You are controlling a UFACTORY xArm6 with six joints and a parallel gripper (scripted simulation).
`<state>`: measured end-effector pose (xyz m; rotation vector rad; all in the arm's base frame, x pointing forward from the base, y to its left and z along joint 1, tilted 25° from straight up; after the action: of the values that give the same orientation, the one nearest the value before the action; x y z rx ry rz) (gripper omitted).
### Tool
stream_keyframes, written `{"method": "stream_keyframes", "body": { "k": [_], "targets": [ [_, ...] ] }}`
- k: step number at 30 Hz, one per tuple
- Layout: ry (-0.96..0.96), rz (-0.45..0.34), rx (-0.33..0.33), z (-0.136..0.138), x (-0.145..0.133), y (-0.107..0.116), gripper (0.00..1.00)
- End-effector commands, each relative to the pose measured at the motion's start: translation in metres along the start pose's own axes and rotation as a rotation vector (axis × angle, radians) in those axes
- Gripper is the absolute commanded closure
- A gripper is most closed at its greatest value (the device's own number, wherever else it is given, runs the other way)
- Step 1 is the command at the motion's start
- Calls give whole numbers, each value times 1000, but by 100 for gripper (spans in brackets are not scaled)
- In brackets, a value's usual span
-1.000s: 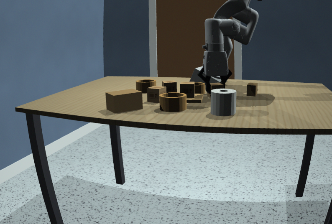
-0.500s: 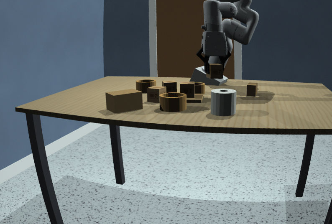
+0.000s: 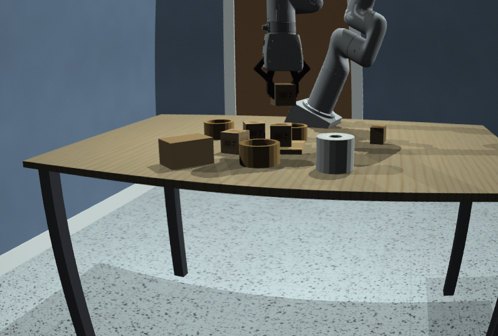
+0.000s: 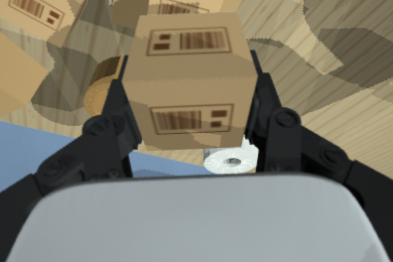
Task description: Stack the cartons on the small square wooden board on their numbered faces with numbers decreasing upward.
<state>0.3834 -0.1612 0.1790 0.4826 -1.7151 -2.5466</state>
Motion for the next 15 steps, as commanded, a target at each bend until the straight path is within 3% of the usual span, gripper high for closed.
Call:
{"method": "stream_keyframes", "body": {
  "k": [1,15],
  "targets": [
    [3,5,-10,-6,-4,-34,100],
    [3,6,-9,-6,-3,-45,100]
  ]
}}
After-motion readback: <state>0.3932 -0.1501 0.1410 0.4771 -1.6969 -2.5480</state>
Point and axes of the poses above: the point where the finger pads meet when closed, its own y axis back along the fingers, its own z axis across the jaws, x = y × z, the point moved 7 cm from there along y, back along the fingers, and after that the axes turned 6 degrees about -y, right-handed, at the moved point
